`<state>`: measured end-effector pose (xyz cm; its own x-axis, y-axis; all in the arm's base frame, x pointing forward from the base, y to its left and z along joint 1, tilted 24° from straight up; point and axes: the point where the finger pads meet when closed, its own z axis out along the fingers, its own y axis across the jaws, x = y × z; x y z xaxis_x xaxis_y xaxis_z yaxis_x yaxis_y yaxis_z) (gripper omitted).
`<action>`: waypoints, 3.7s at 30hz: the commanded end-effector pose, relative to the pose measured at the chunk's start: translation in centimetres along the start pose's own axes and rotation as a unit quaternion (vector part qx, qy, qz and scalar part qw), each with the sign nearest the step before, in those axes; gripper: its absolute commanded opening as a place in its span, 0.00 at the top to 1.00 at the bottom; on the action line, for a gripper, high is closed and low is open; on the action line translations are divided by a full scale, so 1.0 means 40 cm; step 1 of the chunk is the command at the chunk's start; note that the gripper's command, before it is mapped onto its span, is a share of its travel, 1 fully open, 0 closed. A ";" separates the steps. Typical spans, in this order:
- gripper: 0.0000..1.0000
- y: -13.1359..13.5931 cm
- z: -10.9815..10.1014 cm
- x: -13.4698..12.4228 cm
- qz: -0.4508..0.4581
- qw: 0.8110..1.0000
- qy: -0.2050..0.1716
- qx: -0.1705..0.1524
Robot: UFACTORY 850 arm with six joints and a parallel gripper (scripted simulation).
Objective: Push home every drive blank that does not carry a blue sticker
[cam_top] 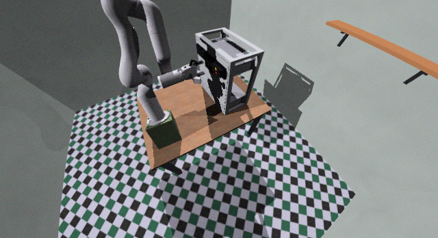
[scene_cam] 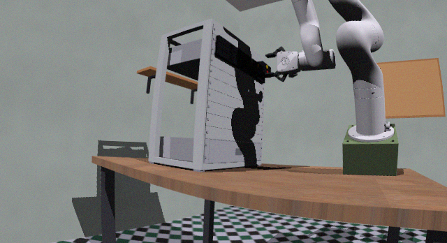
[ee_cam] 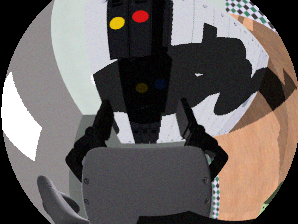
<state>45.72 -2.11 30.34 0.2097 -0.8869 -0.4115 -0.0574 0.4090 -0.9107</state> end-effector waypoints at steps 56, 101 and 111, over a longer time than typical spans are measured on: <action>0.00 -0.005 0.003 0.014 0.000 1.000 0.000 0.001; 0.00 -0.073 0.003 0.259 0.000 1.000 0.000 0.001; 0.00 -0.073 0.003 0.259 0.000 1.000 0.000 0.001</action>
<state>48.15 -12.44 28.69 0.2093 -0.8869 -0.4119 -0.0574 0.4093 -0.9106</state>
